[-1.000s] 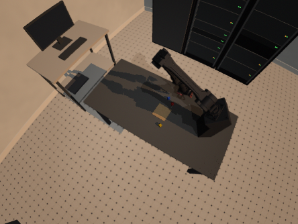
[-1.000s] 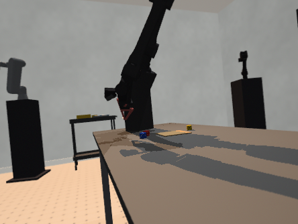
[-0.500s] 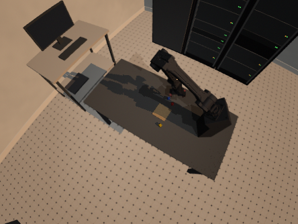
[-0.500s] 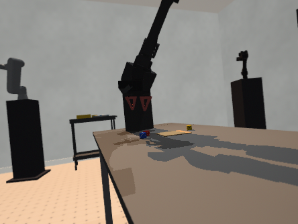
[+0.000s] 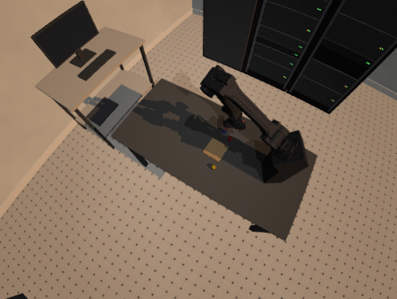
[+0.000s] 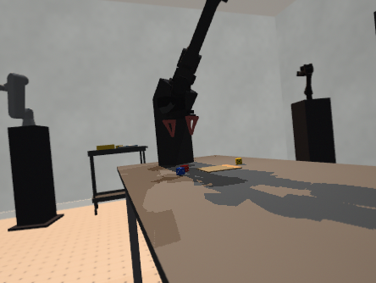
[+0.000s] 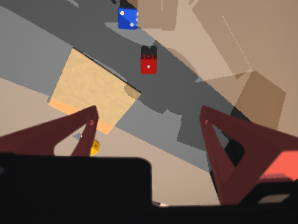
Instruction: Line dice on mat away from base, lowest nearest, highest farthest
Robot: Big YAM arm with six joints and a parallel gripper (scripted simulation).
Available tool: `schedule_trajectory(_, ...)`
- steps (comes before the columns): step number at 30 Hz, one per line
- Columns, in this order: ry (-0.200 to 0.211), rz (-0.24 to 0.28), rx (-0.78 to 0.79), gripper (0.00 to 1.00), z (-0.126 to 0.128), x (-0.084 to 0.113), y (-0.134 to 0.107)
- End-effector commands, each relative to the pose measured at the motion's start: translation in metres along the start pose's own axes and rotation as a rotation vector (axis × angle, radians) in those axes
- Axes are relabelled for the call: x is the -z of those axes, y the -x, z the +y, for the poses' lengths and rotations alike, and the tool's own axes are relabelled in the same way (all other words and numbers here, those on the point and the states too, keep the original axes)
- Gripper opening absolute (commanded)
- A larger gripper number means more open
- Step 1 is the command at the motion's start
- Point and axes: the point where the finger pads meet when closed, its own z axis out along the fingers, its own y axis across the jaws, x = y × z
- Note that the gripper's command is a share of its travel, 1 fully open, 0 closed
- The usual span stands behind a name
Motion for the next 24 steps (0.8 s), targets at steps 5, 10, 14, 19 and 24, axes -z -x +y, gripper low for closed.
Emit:
schedule_trajectory(5,0.007,-0.014,0.011,1.0,0.003,0.004,0.006)
schedule_trajectory(10,0.004,-0.005,0.006,1.0,0.004,-0.027,0.002)
schedule_trajectory(14,0.005,-0.005,0.005,1.0,0.003,-0.059,0.0)
schedule_trajectory(19,0.018,-0.035,-0.011,0.39,0.004,-0.05,0.013)
schedule_trajectory(24,0.02,-0.033,-0.005,0.39,0.008,-0.053,0.014)
